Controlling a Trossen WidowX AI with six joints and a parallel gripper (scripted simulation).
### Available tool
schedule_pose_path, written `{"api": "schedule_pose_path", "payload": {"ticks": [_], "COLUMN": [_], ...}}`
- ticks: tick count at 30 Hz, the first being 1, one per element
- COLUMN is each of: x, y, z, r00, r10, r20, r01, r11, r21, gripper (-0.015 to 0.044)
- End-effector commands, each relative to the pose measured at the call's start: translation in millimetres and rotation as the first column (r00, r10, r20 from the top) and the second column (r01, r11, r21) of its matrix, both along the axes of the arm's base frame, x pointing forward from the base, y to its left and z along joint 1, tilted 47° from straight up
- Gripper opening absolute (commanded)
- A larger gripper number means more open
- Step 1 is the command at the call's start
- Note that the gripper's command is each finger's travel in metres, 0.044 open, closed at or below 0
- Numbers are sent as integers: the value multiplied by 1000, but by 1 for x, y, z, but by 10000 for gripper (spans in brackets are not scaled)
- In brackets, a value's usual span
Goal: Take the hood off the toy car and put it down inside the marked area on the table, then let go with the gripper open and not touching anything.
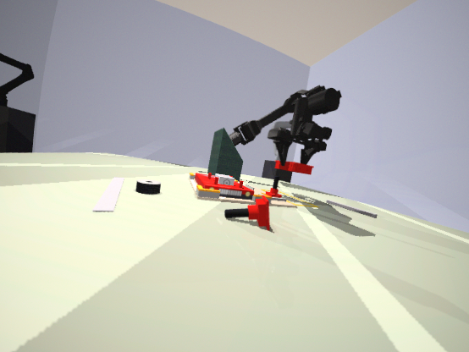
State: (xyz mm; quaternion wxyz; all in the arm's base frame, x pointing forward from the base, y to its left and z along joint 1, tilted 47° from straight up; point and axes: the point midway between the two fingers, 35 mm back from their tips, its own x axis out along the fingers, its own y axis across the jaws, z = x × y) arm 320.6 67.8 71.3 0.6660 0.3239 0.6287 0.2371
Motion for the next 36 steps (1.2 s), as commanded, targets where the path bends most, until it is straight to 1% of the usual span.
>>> {"api": "schedule_pose_path", "payload": {"ticks": [1, 36], "x": [0, 3], "y": [2, 21], "z": [-3, -21], "r00": [1000, 1000], "r10": [-3, -3], "r20": [-5, -5], "r01": [3, 3], "r11": [1000, 1000], "r21": [3, 3], "gripper": [0, 0]}}
